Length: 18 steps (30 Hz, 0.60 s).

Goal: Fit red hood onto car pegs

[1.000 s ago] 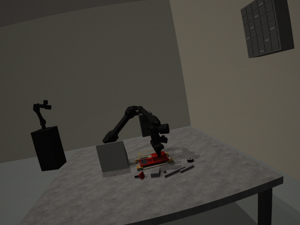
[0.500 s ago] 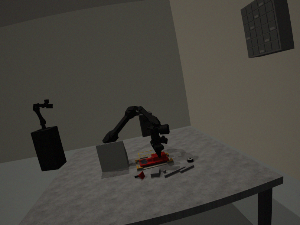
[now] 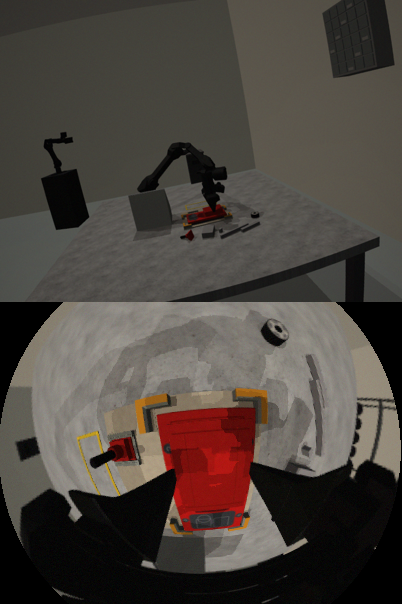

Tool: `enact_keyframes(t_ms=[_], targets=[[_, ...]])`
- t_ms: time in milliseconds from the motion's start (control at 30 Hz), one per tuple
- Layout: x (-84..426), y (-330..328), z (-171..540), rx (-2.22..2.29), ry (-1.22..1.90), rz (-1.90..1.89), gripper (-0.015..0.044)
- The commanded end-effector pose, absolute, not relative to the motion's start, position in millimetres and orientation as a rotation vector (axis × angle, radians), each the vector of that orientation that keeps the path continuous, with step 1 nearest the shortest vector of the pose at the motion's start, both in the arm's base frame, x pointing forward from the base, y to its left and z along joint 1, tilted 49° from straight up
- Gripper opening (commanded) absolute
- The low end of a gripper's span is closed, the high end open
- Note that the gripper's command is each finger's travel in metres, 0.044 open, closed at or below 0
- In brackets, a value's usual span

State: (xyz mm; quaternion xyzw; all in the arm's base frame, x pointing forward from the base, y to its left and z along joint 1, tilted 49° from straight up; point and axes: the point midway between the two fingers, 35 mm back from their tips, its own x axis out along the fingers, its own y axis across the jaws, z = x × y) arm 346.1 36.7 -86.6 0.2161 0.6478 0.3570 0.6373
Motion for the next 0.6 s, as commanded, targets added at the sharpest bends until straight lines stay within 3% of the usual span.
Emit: enact_keyframes(t_ms=[0, 567], targets=[[346.0, 36.8, -86.7, 0.493, 1.480, 0.815, 0.0440], [353.4, -14.9, -41.4, 0.497, 1.484, 0.822, 0.0440]])
